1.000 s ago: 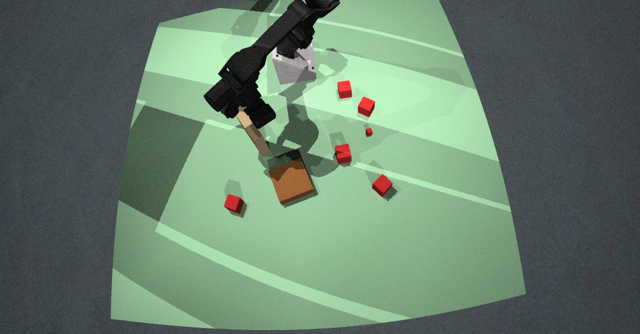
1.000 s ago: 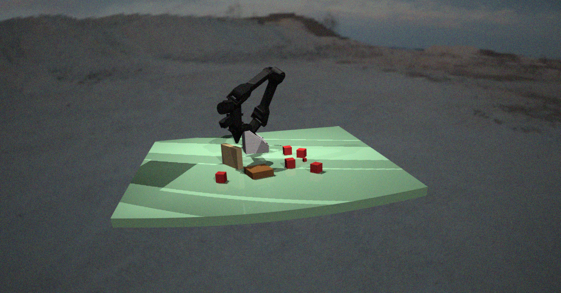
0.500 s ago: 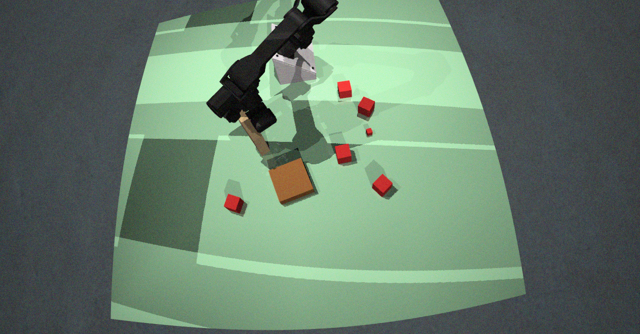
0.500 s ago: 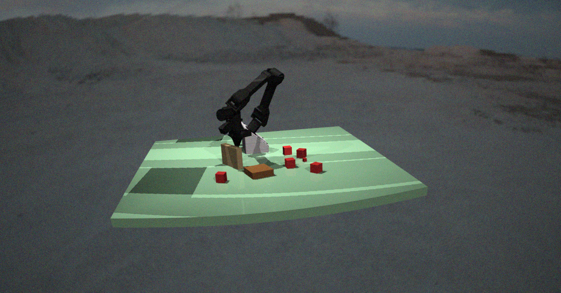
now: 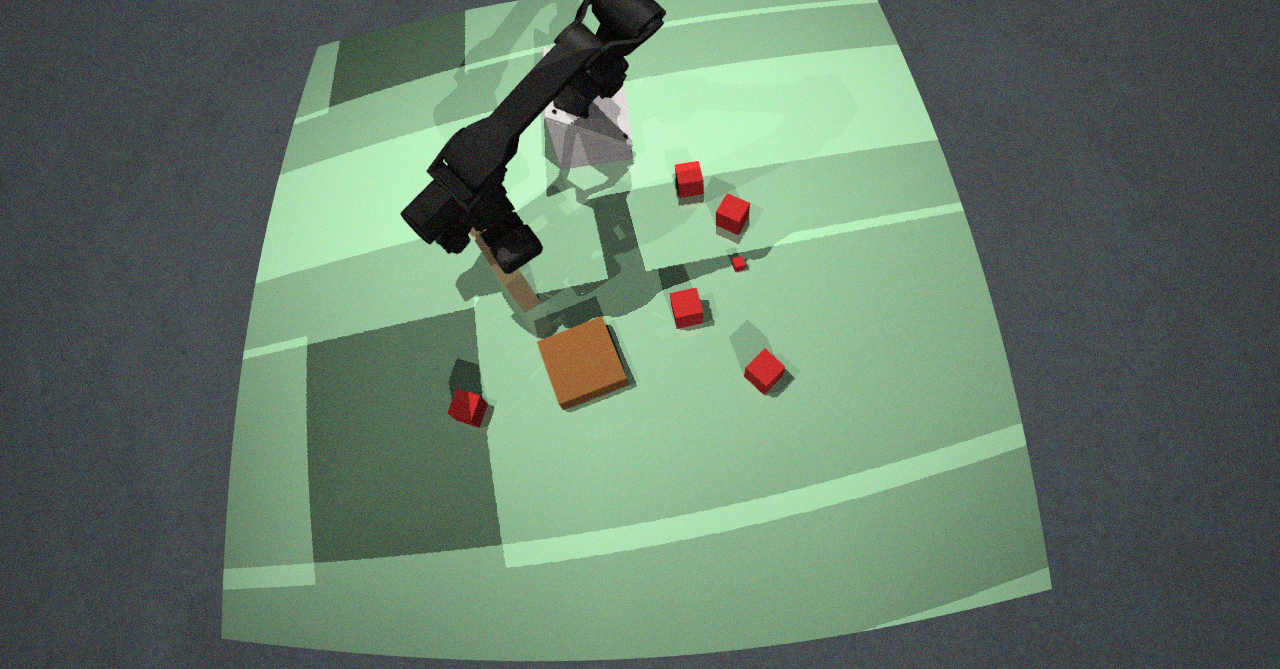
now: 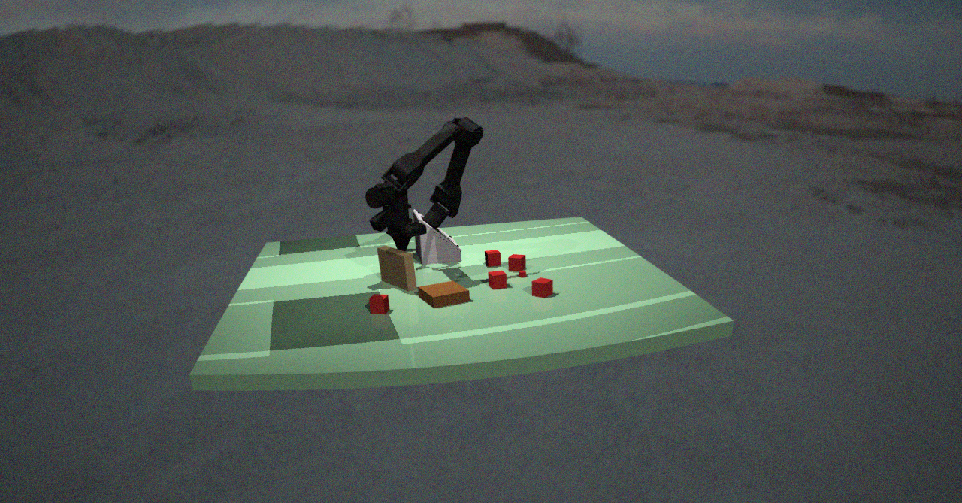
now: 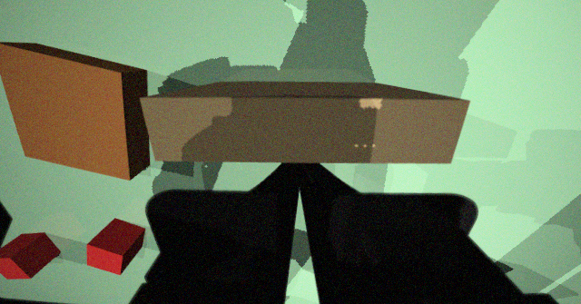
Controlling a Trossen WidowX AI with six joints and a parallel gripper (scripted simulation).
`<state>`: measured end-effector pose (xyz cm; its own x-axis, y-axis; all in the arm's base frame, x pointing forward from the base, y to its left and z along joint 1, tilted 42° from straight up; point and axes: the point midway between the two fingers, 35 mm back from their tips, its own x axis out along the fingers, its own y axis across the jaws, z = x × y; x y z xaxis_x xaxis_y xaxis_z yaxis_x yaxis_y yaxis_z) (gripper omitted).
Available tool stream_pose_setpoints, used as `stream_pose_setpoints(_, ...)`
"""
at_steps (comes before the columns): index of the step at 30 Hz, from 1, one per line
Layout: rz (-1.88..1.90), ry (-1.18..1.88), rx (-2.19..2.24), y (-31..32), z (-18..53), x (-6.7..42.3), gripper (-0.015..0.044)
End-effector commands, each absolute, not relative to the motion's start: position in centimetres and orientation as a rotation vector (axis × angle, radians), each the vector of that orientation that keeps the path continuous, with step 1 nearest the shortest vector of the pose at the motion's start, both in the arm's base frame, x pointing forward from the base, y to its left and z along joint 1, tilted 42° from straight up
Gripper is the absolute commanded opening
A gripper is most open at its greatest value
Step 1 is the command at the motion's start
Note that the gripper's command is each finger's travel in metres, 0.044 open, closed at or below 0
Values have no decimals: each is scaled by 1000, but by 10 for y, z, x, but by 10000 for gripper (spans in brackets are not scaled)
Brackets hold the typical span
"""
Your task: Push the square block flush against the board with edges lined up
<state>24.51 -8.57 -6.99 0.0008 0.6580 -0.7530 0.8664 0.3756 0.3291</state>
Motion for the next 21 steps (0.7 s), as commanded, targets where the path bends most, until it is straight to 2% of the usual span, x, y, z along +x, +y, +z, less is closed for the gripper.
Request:
stream_pose_setpoints(1, -285, 1720, 1343, -91, -73, 249, 0)
stream_pose_setpoints(21, -286, 1719, 1342, -107, -87, 261, 0)
